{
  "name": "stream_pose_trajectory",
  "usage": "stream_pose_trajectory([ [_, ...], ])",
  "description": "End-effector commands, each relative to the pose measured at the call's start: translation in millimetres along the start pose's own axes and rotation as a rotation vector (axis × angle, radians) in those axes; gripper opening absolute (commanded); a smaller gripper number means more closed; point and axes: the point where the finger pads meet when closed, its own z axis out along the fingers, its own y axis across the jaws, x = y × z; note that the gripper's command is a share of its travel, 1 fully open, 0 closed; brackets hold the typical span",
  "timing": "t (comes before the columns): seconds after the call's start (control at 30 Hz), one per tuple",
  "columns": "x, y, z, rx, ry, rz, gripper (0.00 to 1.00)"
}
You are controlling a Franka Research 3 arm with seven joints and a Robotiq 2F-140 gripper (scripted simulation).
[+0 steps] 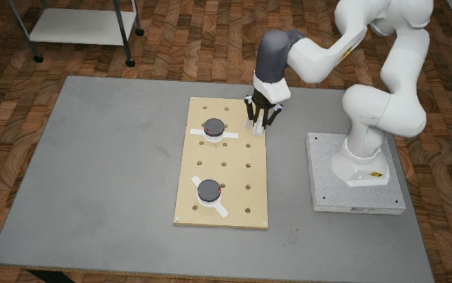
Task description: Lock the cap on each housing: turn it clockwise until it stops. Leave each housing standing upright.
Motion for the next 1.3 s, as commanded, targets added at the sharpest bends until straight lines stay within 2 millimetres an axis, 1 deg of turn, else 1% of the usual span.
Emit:
stream_pose_trajectory([
  [0.0, -1, 0, -2, 0.001, 0.001, -0.005, 0.1],
  [0.87, 0, 3, -2, 0.001, 0.001, -0.005, 0.1],
  [1.27, 4, 11, -2, 0.001, 0.001, -0.005, 0.1],
])
